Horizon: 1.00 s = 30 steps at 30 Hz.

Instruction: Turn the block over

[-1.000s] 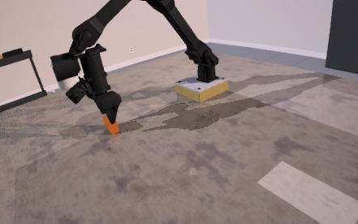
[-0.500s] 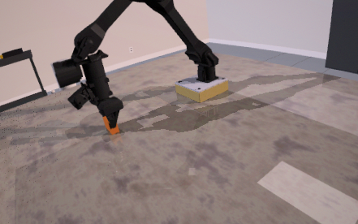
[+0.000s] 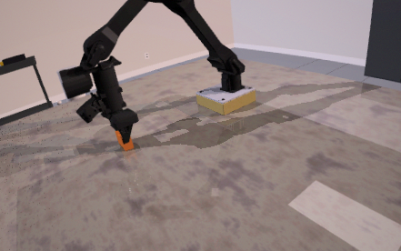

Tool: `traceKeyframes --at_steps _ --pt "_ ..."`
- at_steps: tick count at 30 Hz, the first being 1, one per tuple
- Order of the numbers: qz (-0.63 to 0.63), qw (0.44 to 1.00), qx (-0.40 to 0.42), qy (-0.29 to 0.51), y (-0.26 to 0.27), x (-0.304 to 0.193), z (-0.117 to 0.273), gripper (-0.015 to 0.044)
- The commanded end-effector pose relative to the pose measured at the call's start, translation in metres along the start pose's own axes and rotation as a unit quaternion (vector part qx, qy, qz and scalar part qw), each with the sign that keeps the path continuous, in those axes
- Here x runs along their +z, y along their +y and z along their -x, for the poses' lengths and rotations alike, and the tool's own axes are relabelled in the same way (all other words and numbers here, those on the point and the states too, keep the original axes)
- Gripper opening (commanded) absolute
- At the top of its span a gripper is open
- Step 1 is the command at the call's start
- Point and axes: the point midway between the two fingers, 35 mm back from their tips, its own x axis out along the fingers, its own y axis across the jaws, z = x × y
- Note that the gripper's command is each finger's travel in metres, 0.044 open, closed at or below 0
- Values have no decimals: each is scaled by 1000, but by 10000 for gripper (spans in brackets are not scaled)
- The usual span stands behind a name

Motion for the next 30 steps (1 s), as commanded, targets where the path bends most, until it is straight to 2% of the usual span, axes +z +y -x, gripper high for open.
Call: traceKeyframes --at_steps 1,6,11,12,20,30 --pt "-1 1000 -1 0 0 0 -1 176" --pt "-1 1000 -1 0 0 0 -1 142" --pt "-1 1000 -1 0 0 0 24 11" --pt "-1 1000 -1 0 0 0 28 0" --pt "-1 1000 -1 -4 0 0 29 0" --pt "-2 997 -1 -73 0 4 20 0"
